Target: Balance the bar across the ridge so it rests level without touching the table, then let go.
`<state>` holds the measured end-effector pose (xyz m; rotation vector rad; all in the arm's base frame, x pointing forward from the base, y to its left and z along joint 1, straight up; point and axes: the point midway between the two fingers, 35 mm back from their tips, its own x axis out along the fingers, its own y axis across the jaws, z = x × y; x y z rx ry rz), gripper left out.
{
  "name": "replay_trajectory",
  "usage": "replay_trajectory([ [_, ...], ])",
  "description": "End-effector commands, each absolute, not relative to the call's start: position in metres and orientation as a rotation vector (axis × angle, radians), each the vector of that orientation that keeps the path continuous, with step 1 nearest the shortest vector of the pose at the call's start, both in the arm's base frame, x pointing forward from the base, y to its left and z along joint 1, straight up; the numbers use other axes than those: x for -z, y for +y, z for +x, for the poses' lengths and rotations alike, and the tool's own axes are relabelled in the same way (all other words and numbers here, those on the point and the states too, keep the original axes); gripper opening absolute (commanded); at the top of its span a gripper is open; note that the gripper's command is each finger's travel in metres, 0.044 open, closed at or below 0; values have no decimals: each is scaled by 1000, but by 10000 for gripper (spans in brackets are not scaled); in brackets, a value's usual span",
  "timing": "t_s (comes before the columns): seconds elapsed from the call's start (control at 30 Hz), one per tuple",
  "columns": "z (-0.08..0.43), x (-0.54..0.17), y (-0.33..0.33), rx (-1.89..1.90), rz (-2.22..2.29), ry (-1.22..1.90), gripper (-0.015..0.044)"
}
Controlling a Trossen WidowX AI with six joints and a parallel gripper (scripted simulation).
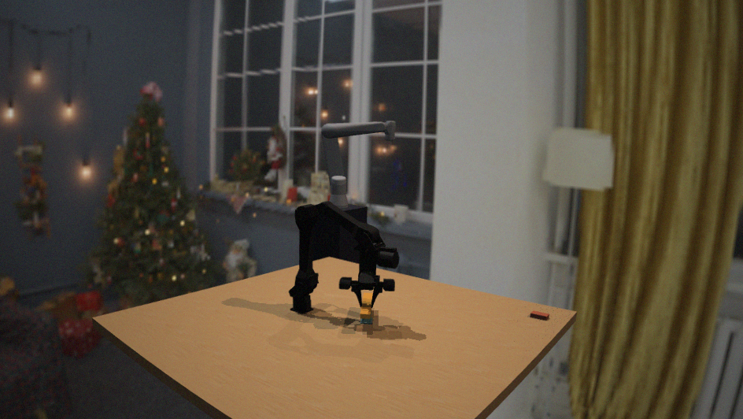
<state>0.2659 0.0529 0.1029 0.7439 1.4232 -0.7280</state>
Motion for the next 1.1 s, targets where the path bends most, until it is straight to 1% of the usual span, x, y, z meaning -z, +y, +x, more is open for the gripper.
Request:
replay_trajectory([
  [0.0, 266, -102, 54, 726, 749, 1423, 0],
  [1.07, 266, -100, 53, 726, 749, 1423, 0],
])
